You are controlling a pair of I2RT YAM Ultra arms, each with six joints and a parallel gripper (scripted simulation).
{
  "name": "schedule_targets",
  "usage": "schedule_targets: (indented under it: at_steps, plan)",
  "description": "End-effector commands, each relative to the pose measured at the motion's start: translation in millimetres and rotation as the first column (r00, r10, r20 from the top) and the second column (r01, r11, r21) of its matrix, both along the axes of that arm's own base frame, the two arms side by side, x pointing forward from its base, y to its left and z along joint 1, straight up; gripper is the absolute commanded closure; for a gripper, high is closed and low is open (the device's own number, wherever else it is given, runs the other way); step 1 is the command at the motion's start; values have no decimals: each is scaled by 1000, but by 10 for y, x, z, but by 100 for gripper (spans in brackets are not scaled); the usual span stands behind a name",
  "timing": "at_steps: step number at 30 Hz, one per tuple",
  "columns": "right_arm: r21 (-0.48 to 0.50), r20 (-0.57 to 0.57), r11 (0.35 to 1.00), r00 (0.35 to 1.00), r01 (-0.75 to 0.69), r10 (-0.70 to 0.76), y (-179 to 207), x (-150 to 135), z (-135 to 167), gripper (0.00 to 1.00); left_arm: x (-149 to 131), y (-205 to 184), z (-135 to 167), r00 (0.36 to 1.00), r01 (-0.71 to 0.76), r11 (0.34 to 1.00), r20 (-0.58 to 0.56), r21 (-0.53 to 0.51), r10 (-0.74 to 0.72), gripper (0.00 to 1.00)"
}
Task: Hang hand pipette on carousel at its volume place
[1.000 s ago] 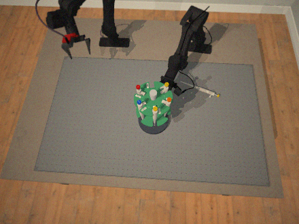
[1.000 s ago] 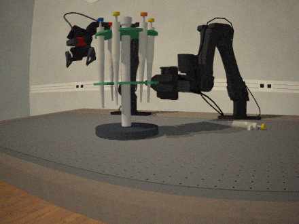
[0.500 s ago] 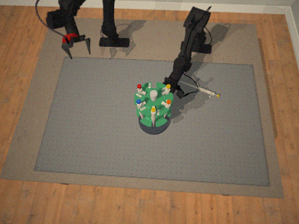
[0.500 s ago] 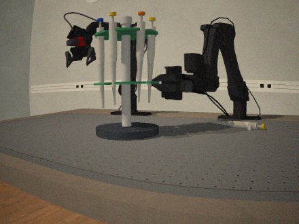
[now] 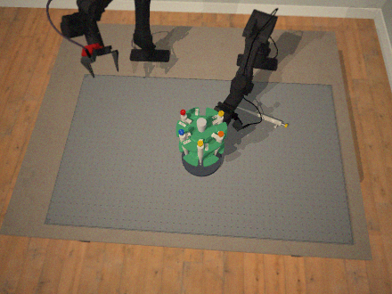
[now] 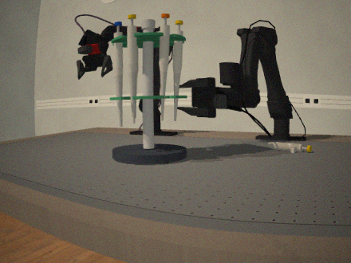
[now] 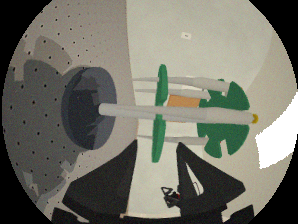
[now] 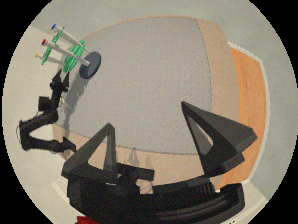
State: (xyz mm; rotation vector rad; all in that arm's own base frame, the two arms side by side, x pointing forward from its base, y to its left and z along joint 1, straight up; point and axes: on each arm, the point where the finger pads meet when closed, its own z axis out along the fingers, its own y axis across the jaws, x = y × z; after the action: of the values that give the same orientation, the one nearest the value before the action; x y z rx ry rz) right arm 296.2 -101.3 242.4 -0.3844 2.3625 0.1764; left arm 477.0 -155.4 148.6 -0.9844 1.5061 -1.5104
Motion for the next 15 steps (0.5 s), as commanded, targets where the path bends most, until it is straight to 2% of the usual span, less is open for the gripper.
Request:
schedule_targets:
  at_steps: [1,9,15]
  plan:
    - [-13,43,1000,999,-9,10,-19,34,105,0,24,-1,57,1000,1,1000,14,-1,-1,51]
    - [-13,43,1000,999,-9,10,-19,34,105,0,24,-1,57,1000,1,1000,14,-1,-1,51]
    - [-13,43,1000,999,-9,10,-19,34,105,0,-164,108,89,1000,0,1000,25,2,0,51]
